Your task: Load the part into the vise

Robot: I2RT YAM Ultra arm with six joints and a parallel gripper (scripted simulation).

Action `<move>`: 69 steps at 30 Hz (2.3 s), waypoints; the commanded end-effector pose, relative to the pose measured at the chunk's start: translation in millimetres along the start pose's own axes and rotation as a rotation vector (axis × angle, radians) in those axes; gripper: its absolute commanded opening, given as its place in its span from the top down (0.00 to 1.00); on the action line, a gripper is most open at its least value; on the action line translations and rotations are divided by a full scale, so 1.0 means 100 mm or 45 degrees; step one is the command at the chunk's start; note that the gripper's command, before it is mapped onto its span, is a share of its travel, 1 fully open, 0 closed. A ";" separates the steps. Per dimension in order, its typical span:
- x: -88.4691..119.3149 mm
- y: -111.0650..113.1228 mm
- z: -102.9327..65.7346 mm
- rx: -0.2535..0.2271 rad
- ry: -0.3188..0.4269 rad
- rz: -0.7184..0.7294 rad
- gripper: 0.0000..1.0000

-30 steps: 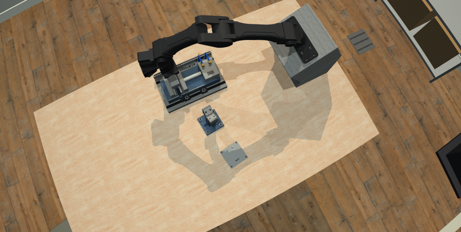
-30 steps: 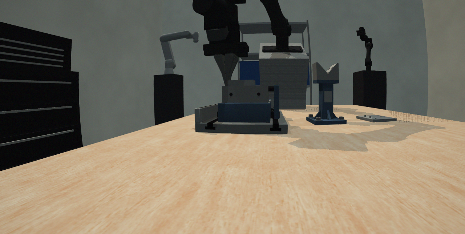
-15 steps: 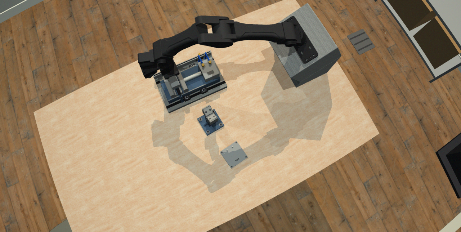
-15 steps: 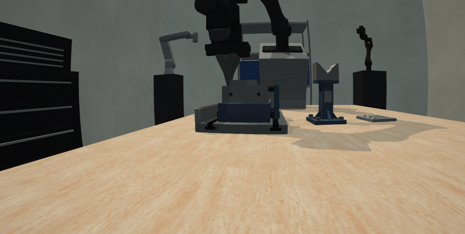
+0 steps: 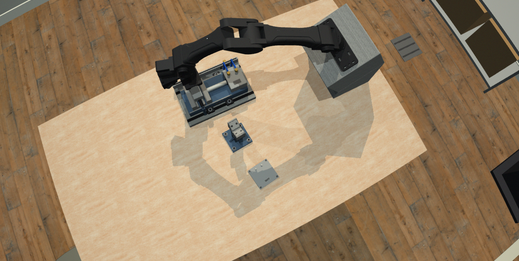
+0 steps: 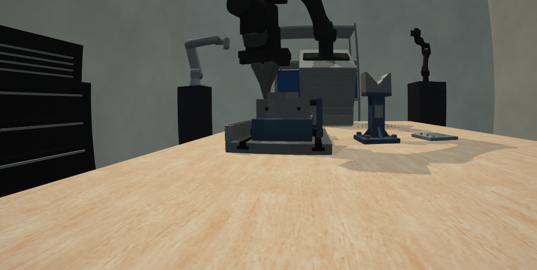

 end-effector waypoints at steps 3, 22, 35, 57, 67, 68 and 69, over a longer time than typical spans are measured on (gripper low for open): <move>-0.10 0.08 -0.19 -0.005 -0.063 -0.012 1.00; -0.10 0.12 -0.21 -0.006 -0.065 -0.013 1.00; -0.09 0.14 -0.20 -0.008 -0.058 -0.013 1.00; -0.07 0.15 -0.18 -0.010 -0.048 -0.012 1.00; -0.06 0.15 -0.18 -0.010 -0.047 -0.012 1.00; -0.06 0.15 -0.18 -0.010 -0.047 -0.012 1.00; -0.06 0.15 -0.18 -0.010 -0.047 -0.012 1.00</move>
Point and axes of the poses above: the point where the finger pads meet when closed, its own z axis out along the fingers, its own y axis across the jaws, x = y × z, the point moved 8 cm from there along -z, back along the fingers, and after that the axes turned 5 degrees about z, right-handed, at the moved point
